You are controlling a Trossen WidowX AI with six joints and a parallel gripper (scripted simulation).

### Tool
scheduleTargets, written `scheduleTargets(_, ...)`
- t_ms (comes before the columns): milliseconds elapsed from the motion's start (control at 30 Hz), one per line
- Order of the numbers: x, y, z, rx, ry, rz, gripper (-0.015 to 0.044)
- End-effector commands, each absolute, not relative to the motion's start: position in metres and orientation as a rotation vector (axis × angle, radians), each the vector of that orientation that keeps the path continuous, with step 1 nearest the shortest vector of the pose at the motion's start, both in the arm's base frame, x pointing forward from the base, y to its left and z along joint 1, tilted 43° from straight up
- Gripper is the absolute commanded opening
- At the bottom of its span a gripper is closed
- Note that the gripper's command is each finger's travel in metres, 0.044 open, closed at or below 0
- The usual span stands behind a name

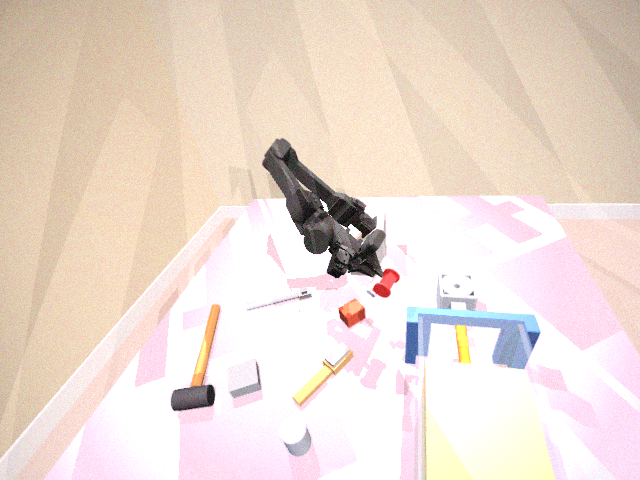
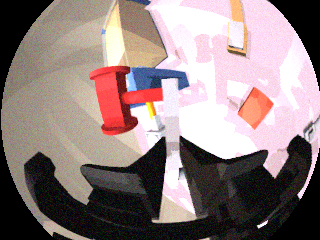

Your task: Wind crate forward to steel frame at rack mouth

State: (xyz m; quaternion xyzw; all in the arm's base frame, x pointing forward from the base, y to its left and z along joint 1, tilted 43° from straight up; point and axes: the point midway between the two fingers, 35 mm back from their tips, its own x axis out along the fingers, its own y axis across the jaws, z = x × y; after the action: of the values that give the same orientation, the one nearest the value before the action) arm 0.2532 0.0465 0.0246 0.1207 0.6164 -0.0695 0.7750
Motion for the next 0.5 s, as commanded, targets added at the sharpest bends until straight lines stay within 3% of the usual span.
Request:
scheduleTargets(0, 0.2545, 0.0480, 0.0277, 0.301, 1.314, -0.093, 0.0000)
scheduleTargets(467, 0.2543, 0.0473, 0.0278, 0.456, 1.273, 0.109, 0.0000)
